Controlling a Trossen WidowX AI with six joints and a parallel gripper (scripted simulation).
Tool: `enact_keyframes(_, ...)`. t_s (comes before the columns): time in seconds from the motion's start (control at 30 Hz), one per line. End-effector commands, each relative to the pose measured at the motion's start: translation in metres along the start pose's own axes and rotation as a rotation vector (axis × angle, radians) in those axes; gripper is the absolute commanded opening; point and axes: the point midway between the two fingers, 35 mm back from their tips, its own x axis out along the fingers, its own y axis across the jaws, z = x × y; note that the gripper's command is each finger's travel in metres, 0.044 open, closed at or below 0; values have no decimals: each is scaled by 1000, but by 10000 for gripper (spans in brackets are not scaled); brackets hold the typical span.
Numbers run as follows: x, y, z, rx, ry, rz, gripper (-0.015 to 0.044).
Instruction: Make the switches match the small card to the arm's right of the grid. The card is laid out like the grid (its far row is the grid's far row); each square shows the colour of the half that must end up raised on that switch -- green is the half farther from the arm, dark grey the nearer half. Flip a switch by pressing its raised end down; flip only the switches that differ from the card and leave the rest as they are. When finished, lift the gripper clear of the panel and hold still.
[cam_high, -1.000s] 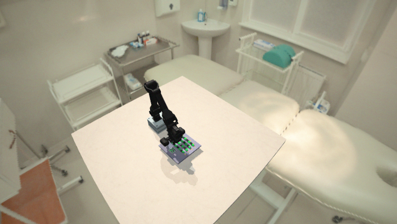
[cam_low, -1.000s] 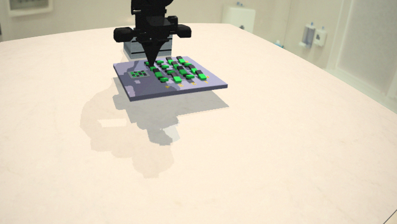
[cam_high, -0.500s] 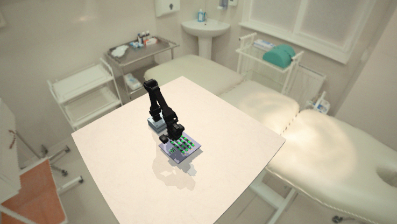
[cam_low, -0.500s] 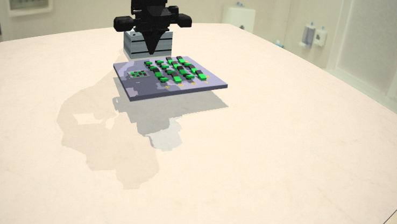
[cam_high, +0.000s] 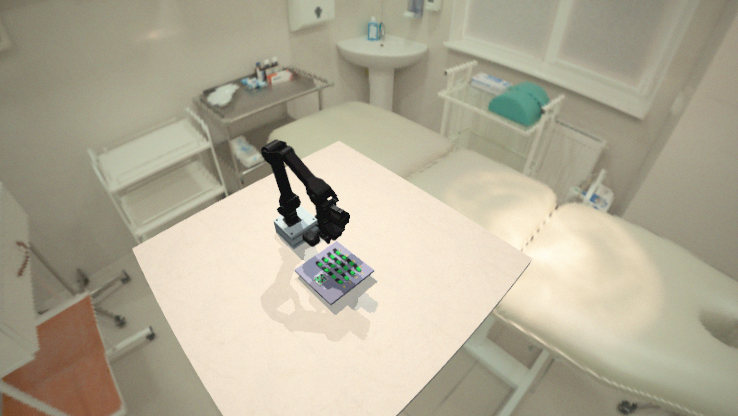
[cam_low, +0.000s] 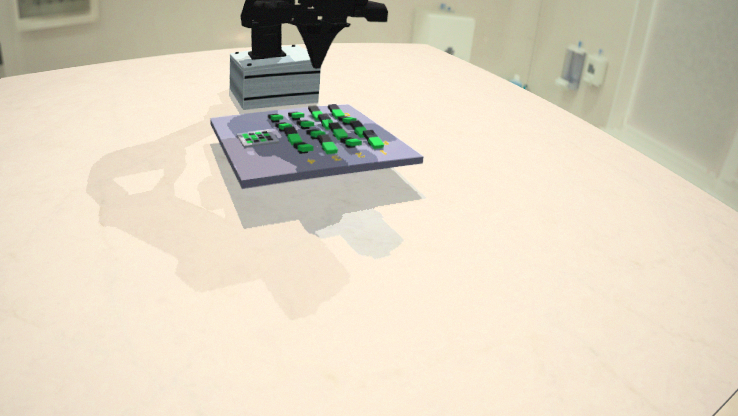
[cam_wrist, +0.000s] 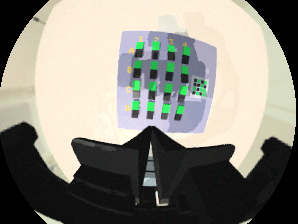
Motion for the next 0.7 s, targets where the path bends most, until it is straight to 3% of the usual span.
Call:
enact_keyframes(0.0,8,1,-3,17,-5,1,0)
enact_keyframes(0.1,34,1,-4,17,-24,0,0)
enact_keyframes(0.67,56,1,-4,17,-25,0,0)
